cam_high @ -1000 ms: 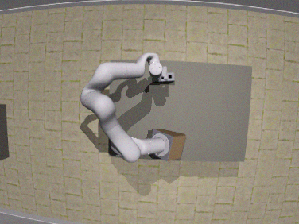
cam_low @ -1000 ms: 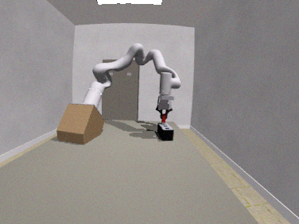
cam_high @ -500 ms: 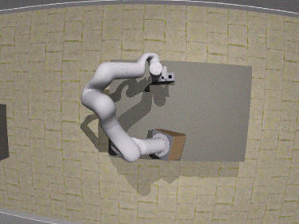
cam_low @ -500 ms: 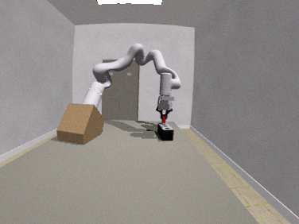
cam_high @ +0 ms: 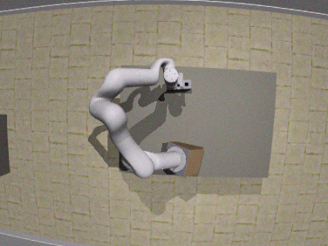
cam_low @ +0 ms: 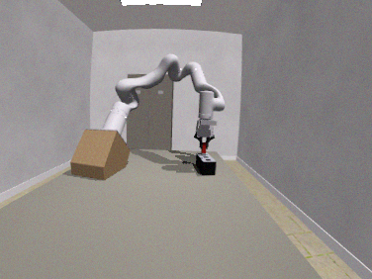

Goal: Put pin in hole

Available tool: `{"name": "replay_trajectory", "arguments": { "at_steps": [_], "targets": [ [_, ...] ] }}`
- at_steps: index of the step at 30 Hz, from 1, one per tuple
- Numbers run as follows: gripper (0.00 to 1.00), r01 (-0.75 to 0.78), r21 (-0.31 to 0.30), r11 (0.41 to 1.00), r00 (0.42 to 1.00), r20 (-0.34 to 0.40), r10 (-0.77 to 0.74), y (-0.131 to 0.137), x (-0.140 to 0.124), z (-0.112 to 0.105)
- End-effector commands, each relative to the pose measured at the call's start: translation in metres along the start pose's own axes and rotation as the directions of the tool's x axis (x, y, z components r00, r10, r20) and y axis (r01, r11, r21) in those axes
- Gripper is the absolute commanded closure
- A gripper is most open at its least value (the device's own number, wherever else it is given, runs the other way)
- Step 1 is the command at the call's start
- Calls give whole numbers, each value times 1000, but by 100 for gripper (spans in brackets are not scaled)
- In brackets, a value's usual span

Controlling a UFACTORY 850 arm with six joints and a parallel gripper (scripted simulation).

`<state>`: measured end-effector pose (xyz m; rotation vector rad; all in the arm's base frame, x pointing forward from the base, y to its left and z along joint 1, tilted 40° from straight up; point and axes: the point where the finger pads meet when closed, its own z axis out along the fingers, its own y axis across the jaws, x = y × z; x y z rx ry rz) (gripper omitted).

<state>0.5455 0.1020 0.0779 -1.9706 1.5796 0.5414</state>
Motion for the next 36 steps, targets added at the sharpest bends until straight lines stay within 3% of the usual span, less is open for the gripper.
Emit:
{"name": "replay_trajectory", "arguments": {
  "at_steps": [1,36],
  "targets": [
    [100,1,2,1000,1000,-1,-1,0,0,-1],
    [100,1,2,1000,1000,-1,-1,0,0,3]
  ]
}}
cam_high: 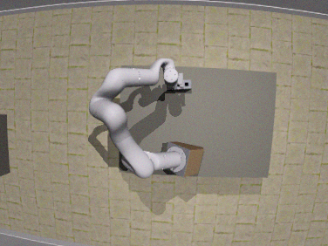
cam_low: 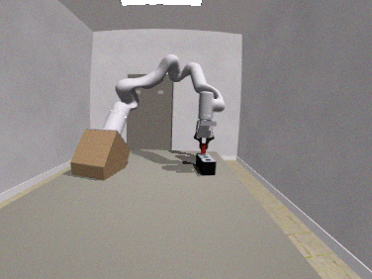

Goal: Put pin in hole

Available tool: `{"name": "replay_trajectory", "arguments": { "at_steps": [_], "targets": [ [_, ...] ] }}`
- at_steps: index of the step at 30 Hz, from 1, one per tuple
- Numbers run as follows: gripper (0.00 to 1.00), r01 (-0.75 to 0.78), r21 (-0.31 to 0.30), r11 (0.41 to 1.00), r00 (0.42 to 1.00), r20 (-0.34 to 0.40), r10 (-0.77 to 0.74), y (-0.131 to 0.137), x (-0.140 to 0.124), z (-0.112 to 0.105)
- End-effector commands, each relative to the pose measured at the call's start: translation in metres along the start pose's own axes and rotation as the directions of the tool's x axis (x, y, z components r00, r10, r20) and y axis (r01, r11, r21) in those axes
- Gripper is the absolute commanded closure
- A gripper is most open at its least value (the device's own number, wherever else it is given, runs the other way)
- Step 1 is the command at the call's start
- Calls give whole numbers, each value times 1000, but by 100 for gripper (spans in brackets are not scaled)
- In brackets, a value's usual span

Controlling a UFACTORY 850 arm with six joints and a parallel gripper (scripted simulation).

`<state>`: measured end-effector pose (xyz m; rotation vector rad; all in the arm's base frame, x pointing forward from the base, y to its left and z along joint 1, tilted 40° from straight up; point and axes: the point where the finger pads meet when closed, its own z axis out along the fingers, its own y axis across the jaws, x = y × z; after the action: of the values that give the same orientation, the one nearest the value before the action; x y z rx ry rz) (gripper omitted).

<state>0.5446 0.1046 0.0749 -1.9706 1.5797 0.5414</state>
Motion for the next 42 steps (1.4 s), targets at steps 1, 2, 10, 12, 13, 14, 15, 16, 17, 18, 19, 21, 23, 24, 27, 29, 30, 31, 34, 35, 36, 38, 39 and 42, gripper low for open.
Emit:
{"name": "replay_trajectory", "arguments": {
  "at_steps": [1,2,10,12,13,14,15,16,17,18,19,21,23,24,27,29,30,31,34,35,36,38,39,42],
  "targets": [
    [100,1,2,1000,1000,-1,-1,-1,0,-1],
    [100,1,2,1000,1000,-1,-1,-1,0,-1],
    [100,1,2,1000,1000,-1,-1,-1,0,-1],
    [100,1,2,1000,1000,-1,-1,-2,-1,3],
    [100,1,2,1000,1000,-1,-1,-2,-1,3],
    [100,1,2,1000,1000,-1,-1,-2,-1,3],
    [100,1,2,1000,1000,-1,-1,-2,-1,3],
    [100,1,2,1000,1000,-1,-1,-2,-1,3],
    [100,1,2,1000,1000,-1,-1,-2,-1,3],
    [100,1,2,1000,1000,-1,-1,-2,-1,3],
    [100,1,2,1000,1000,-1,-1,-2,-1,3],
    [100,1,2,1000,1000,-1,-1,-2,-1,3],
    [100,1,2,1000,1000,-1,-1,-2,-1,3],
    [100,1,2,1000,1000,-1,-1,-2,-1,3],
    [100,1,2,1000,1000,-1,-1,-2,-1,3],
    [100,1,2,1000,1000,-1,-1,-1,0,3],
    [100,1,2,1000,1000,-1,-1,-1,0,3],
    [100,1,2,1000,1000,-1,-1,-1,0,3],
    [100,1,2,1000,1000,-1,-1,-1,0,3],
    [100,1,2,1000,1000,-1,-1,-1,0,3],
    [100,1,2,1000,1000,-1,-1,-1,0,3],
    [100,1,2,1000,1000,-1,-1,-1,0,3],
    [100,1,2,1000,1000,-1,-1,-1,0,3],
    [100,1,2,1000,1000,-1,-1,-1,0,3]
  ]
}}
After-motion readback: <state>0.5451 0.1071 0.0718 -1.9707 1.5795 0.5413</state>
